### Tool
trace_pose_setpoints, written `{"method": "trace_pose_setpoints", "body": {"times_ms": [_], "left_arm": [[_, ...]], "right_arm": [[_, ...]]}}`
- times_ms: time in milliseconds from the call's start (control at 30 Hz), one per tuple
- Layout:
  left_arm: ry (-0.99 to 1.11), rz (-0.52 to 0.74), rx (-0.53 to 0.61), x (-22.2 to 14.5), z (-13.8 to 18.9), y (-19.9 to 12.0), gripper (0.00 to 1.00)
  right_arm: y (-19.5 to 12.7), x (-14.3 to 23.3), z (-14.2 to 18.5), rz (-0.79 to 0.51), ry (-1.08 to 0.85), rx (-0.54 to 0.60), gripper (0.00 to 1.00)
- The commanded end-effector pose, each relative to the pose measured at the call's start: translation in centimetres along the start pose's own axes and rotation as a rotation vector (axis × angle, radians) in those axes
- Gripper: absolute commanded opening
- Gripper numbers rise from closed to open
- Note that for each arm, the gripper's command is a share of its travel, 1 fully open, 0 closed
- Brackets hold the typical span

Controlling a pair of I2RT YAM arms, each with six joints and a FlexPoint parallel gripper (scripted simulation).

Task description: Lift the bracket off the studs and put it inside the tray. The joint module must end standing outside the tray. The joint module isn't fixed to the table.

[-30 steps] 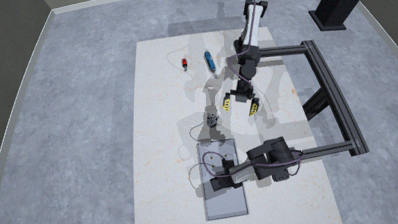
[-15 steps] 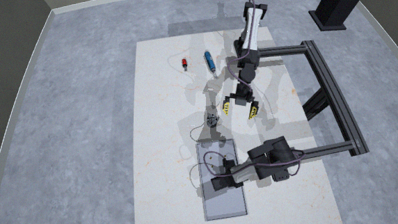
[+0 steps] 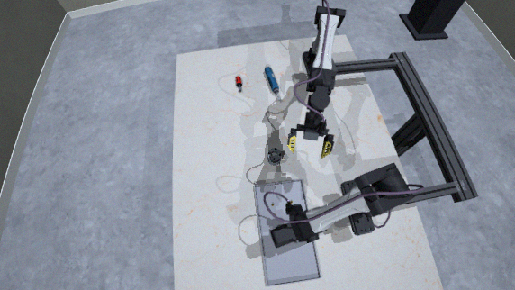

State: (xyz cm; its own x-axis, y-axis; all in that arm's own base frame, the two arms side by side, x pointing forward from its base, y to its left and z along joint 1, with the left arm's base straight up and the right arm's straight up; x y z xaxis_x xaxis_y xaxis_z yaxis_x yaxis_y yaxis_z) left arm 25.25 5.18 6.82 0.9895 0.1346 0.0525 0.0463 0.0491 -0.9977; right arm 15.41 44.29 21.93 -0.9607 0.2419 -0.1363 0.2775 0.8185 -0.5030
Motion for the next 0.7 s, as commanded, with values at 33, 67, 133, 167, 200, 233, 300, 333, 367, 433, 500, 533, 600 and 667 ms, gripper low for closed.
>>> {"method": "trace_pose_setpoints", "body": {"times_ms": [33,67,133,167,200,233,300,333,367,433,500,533,600,667], "left_arm": [[0.000,0.016,-0.013,0.02,-0.33,-1.67,0.97],[0.000,0.016,-0.013,0.02,-0.33,-1.67,0.97],[0.000,0.016,-0.013,0.02,-0.33,-1.67,0.97],[0.000,0.016,-0.013,0.02,-0.33,-1.67,0.97],[0.000,0.016,-0.013,0.02,-0.33,-1.67,0.97],[0.000,0.016,-0.013,0.02,-0.33,-1.67,0.97],[0.000,0.016,-0.013,0.02,-0.33,-1.67,0.97],[0.000,0.016,-0.013,0.02,-0.33,-1.67,0.97],[0.000,0.016,-0.013,0.02,-0.33,-1.67,0.97],[0.000,0.016,-0.013,0.02,-0.33,-1.67,0.97],[0.000,0.016,-0.013,0.02,-0.33,-1.67,0.97],[0.000,0.016,-0.013,0.02,-0.33,-1.67,0.97],[0.000,0.016,-0.013,0.02,-0.33,-1.67,0.97],[0.000,0.016,-0.013,0.02,-0.33,-1.67,0.97]], "right_arm": [[-0.88,-0.89,-3.23,0.019,-0.005,-0.117,1.00],[-0.88,-0.89,-3.23,0.019,-0.005,-0.117,1.00],[-0.88,-0.89,-3.23,0.019,-0.005,-0.117,1.00],[-0.88,-0.89,-3.23,0.019,-0.005,-0.117,1.00],[-0.88,-0.89,-3.23,0.019,-0.005,-0.117,1.00],[-0.88,-0.89,-3.23,0.019,-0.005,-0.117,1.00],[-0.88,-0.89,-3.23,0.019,-0.005,-0.117,1.00],[-0.88,-0.89,-3.23,0.019,-0.005,-0.117,1.00],[-0.88,-0.89,-3.23,0.019,-0.005,-0.117,1.00],[-0.88,-0.89,-3.23,0.019,-0.005,-0.117,1.00],[-0.88,-0.89,-3.23,0.019,-0.005,-0.117,1.00],[-0.88,-0.89,-3.23,0.019,-0.005,-0.117,1.00],[-0.88,-0.89,-3.23,0.019,-0.005,-0.117,1.00],[-0.88,-0.89,-3.23,0.019,-0.005,-0.117,1.00]]}}
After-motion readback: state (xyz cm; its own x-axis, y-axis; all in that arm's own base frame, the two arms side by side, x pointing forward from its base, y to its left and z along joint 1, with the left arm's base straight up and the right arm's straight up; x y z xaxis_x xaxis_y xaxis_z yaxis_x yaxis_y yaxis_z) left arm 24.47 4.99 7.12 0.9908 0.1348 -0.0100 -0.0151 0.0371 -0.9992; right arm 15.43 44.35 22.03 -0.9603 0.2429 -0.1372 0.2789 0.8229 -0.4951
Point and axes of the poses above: on each arm, the point where the finger pads meet when closed, its own y axis out along the fingers, its own x axis across the jaws, z = x × y, the point moved 10 cm from there along -y, back along the fingers, and after that the axes turned 9 degrees about -y, right-handed, at the moved point
